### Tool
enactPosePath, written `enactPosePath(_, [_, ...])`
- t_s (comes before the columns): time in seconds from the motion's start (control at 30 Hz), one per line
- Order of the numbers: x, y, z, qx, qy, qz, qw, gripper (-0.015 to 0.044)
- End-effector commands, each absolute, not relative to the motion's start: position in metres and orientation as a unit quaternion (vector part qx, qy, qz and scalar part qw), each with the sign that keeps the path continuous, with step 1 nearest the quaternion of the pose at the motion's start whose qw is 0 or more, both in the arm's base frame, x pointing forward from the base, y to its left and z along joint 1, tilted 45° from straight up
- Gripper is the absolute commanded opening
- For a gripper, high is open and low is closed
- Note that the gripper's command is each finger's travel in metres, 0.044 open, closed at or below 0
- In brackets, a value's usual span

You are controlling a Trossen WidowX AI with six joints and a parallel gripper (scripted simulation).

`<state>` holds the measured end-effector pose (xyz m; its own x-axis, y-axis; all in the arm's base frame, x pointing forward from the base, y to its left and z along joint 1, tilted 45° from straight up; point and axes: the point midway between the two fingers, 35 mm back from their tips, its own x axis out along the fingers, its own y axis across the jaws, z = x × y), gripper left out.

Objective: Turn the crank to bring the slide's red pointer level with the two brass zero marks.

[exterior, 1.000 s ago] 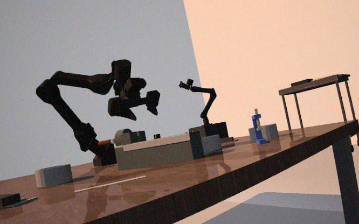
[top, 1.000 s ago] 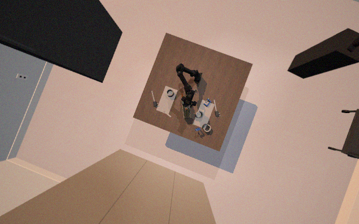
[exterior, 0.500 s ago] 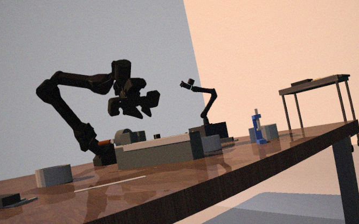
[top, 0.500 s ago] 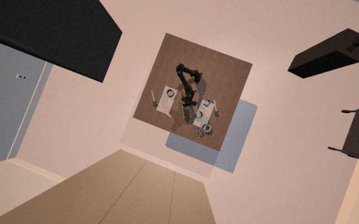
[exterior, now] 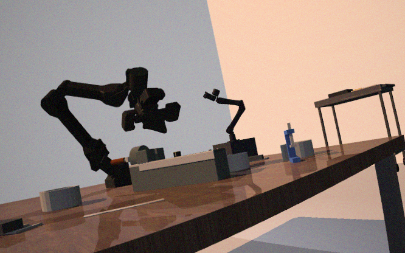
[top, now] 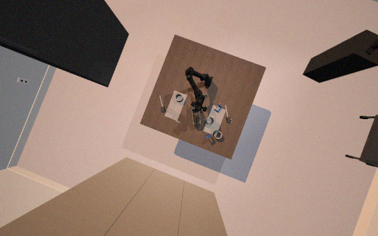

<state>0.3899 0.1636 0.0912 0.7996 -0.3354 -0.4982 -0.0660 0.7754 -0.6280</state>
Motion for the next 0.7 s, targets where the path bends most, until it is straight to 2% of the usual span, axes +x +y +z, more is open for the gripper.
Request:
enactPosePath(0.0, [0.3899,0.1637,0.0912,-0.327,0.307,-0.076,0.891,0.0000])
enactPosePath(0.17, [0.3899,0.1637,0.0912,-0.327,0.307,-0.076,0.891,0.0000])
enactPosePath(0.67, [0.3899,0.1637,0.0912,-0.327,0.307,-0.076,0.891,0.0394])
